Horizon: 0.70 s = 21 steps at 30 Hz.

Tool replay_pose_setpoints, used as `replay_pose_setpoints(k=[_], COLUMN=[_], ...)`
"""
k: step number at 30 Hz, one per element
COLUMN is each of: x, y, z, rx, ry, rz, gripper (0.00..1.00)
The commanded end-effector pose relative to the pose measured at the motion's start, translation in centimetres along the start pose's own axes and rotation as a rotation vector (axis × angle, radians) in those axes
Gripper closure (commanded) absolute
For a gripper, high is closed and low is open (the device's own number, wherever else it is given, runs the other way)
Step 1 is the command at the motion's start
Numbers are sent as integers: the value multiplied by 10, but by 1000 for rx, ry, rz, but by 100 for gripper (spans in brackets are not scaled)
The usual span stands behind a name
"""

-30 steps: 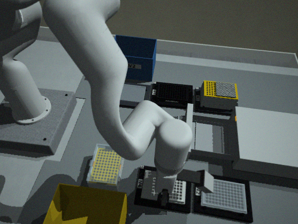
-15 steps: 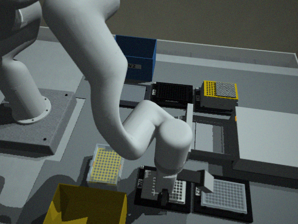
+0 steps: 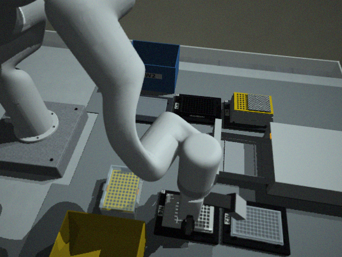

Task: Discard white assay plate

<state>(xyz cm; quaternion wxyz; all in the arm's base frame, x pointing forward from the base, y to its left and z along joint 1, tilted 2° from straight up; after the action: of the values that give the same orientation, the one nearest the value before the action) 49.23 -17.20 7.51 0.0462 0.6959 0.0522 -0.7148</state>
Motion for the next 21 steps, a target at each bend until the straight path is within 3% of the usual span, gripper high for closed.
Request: replay_pose_setpoints(k=[1,21], x=[-4,-12], y=[1,1], z=[-1,-1], rx=[0,0], ry=[4,4], rz=[2,2], gripper=[100,100])
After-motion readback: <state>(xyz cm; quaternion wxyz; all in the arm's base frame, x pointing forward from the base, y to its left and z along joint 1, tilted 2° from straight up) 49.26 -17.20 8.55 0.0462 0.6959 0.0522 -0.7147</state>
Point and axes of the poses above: the point where the finger pads meet when closed, its own x axis out along the fingers, its own y axis across the jaws, z = x × y, the point moved 10 cm from there along -x, back along the fingers, and after that the axes turned 6 degrees about -x, right-handed, at the moved point
